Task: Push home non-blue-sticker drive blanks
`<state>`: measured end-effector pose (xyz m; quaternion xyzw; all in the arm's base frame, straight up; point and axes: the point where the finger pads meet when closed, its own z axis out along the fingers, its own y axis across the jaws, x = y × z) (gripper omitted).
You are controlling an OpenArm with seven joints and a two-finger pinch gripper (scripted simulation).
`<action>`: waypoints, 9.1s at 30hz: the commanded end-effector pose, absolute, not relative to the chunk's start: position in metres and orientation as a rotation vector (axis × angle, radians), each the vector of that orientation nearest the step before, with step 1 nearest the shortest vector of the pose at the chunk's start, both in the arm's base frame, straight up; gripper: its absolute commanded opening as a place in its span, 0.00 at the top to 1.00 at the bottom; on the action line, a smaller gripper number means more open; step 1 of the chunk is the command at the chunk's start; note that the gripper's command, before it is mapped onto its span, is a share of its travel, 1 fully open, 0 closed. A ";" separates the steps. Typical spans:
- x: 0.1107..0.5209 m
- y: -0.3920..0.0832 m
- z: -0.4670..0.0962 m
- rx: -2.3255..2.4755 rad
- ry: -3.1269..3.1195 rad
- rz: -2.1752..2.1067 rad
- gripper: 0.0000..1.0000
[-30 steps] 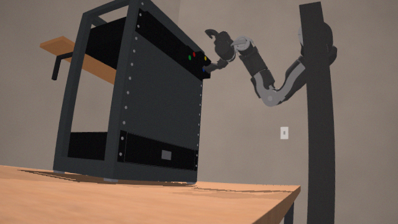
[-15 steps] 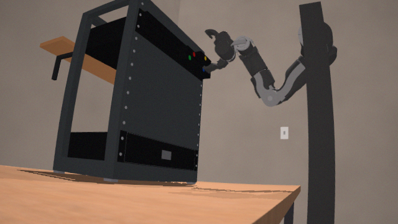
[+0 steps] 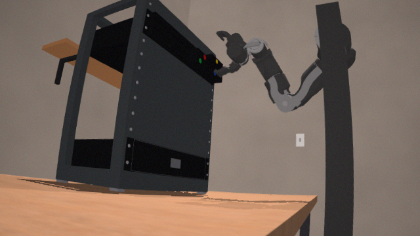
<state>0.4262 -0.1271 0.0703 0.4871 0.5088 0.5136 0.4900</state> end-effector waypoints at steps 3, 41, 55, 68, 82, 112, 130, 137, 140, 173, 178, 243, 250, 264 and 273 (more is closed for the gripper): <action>0.426 -0.126 0.072 1.177 1.232 1.250 0.00; 0.426 -0.161 0.077 1.179 1.232 1.250 0.00; 0.425 -0.226 0.087 1.180 1.235 1.248 0.00; 0.425 -0.226 0.086 1.182 1.235 1.248 0.00; 0.425 -0.226 0.086 1.182 1.235 1.248 0.00; 0.425 -0.226 0.086 1.182 1.235 1.248 0.00; 0.425 -0.226 0.086 1.182 1.235 1.248 1.00; 0.425 -0.226 0.086 1.182 1.235 1.248 1.00; 0.425 -0.226 0.086 1.182 1.235 1.248 1.00; 0.403 -0.165 0.057 1.179 1.237 1.249 1.00; 0.391 -0.135 0.045 1.174 1.232 1.252 1.00; 0.476 -0.126 0.044 1.179 1.232 1.249 1.00; 0.476 -0.126 0.045 1.179 1.232 1.249 1.00; 0.486 -0.125 0.045 1.179 1.231 1.249 1.00; 0.488 -0.125 0.046 1.179 1.231 1.248 1.00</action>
